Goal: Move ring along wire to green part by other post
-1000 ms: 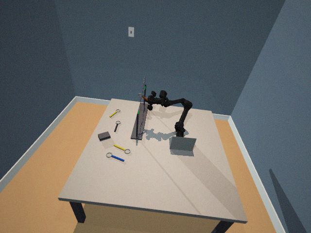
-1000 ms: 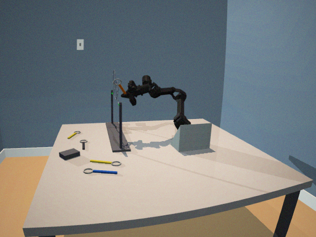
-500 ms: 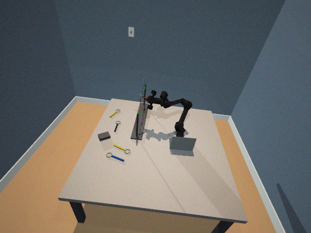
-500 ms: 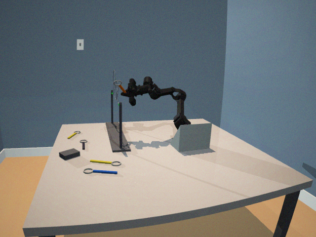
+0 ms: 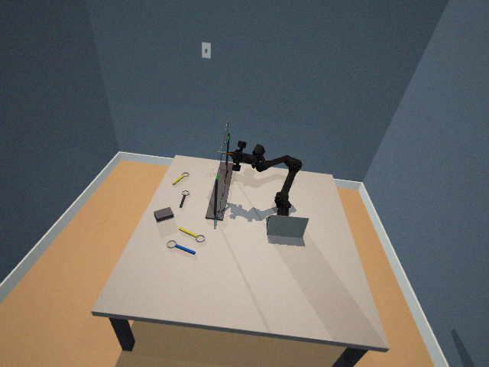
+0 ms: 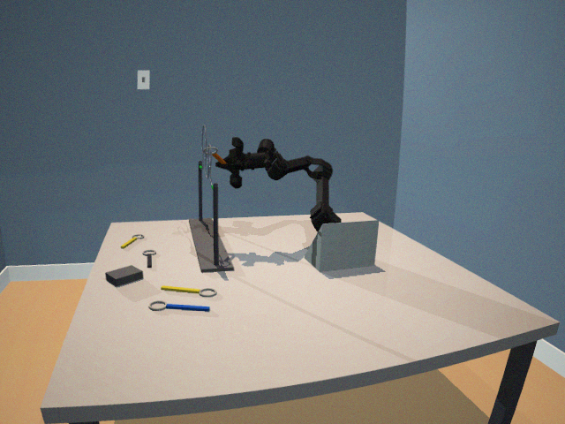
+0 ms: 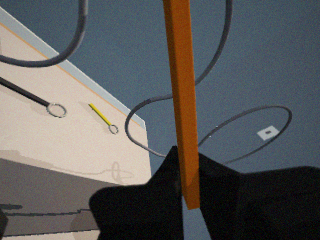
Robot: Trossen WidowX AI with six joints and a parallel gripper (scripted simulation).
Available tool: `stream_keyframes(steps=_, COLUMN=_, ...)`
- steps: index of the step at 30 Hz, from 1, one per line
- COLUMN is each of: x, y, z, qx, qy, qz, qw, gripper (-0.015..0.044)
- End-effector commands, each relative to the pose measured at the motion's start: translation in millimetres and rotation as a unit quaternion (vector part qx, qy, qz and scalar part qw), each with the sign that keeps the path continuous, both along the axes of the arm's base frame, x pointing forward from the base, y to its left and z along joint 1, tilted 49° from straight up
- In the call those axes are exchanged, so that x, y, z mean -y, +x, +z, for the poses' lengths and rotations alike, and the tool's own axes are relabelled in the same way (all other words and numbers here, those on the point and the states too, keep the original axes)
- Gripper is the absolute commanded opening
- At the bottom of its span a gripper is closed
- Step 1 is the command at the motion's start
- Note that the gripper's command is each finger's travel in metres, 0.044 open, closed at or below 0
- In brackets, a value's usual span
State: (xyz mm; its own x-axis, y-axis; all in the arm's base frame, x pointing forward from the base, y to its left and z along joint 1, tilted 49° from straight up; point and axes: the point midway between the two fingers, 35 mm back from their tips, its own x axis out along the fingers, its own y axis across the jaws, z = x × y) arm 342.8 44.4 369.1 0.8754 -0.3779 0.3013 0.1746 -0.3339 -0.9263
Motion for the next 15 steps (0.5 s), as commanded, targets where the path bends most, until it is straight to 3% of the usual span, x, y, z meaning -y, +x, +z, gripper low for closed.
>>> stream_keyframes(steps=1, x=-1.6, y=0.2, z=1.1, qx=-0.001, qy=-0.037, qz=-0.001, qw=0.999, gripper=-0.0150)
stream_keyframes(steps=15, x=-10.0, y=-1.0, z=16.9, qx=0.006, qy=-0.173, qz=-0.007, qw=0.985, gripper=-0.0150)
